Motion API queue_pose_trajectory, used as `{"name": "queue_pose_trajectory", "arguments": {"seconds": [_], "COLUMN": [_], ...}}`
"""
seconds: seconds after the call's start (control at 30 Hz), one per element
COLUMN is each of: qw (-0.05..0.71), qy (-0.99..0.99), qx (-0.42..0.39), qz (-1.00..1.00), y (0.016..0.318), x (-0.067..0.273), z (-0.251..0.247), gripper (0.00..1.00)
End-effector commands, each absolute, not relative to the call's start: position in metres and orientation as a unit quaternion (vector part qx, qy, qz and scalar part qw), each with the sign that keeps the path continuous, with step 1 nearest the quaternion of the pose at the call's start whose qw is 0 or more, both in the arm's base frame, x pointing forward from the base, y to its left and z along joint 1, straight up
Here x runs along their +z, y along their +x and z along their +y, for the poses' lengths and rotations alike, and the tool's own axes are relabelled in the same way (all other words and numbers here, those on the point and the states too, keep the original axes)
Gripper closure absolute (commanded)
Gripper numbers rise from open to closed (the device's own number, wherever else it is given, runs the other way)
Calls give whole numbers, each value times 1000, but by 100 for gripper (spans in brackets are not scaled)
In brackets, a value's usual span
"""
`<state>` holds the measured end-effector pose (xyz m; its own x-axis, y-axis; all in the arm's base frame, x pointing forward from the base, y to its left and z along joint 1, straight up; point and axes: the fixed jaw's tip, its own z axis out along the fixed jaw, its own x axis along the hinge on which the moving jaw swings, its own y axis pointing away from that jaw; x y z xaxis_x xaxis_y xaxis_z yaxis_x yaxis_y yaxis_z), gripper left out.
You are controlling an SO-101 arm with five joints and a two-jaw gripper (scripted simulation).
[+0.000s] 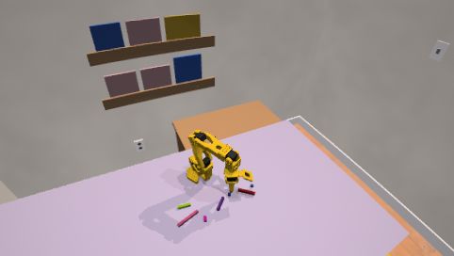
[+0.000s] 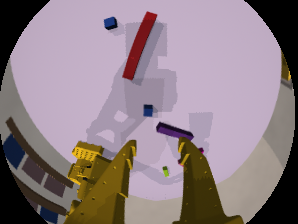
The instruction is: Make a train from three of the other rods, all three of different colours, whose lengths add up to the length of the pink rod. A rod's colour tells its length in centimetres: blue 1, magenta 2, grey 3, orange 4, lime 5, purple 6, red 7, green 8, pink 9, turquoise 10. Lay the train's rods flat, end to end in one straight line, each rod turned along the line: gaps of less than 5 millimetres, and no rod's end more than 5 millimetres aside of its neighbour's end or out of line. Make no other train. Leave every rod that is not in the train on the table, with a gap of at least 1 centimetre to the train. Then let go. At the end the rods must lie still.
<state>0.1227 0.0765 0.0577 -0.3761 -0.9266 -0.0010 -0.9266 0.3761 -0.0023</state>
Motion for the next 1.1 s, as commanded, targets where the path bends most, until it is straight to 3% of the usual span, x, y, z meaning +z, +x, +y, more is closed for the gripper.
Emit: {"name": "queue_pose_trajectory", "arguments": {"seconds": [0.0,1.07], "qw": [44,42], "qy": [-549,-537], "qx": [-3,-3], "qz": [835,843], "y": [132,133], "x": [68,68], "z": [81,79], "gripper": [81,81]}}
